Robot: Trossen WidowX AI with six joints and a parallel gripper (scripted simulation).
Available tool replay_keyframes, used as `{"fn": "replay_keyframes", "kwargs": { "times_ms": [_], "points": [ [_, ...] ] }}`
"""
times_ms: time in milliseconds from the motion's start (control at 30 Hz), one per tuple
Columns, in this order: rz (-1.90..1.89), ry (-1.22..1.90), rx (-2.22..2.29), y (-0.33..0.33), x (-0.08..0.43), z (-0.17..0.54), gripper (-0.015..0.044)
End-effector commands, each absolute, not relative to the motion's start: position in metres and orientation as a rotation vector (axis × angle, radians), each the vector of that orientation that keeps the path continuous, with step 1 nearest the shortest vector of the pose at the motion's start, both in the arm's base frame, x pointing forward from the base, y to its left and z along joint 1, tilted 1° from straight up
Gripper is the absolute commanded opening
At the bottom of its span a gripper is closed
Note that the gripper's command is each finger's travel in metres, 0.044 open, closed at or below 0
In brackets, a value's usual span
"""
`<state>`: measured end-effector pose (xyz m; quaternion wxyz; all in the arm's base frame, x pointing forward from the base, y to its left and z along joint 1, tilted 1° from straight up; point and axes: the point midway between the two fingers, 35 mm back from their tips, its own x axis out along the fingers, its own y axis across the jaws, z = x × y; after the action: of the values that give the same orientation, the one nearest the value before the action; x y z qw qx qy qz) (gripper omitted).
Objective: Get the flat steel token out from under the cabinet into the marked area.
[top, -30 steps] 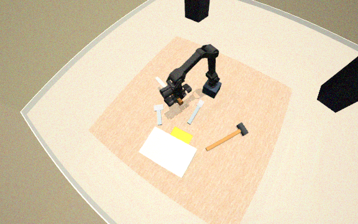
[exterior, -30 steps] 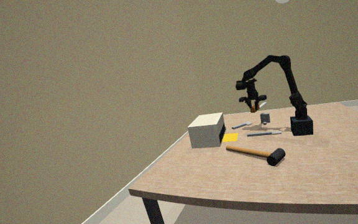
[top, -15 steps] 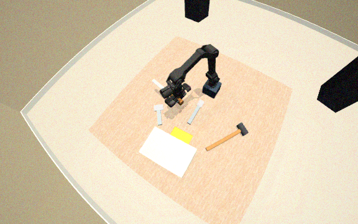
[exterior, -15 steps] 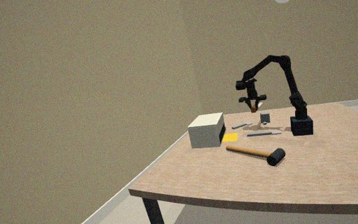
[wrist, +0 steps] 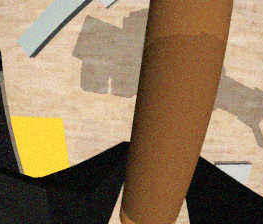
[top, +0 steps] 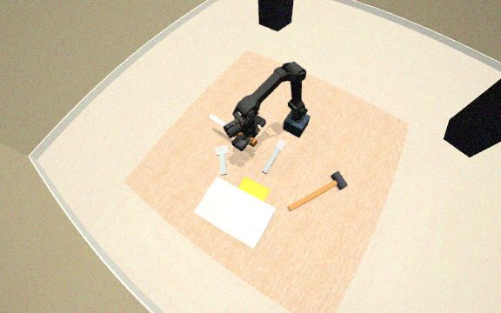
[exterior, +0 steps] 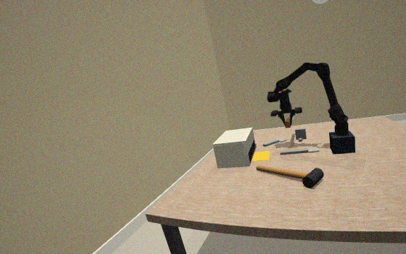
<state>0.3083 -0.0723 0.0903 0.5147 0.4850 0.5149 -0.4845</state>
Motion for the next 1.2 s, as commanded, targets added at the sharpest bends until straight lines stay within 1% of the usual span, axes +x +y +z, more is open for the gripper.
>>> {"fn": "replay_keyframes", "kwargs": {
  "times_ms": [0, 1167],
  "points": [
    [-1.141, 1.245, 1.136, -0.0731, 0.3084, 0.0918, 0.0000],
    [-0.945, 1.350, 0.939, -0.0710, 0.3080, 0.0918, 0.0000]
  ]
}}
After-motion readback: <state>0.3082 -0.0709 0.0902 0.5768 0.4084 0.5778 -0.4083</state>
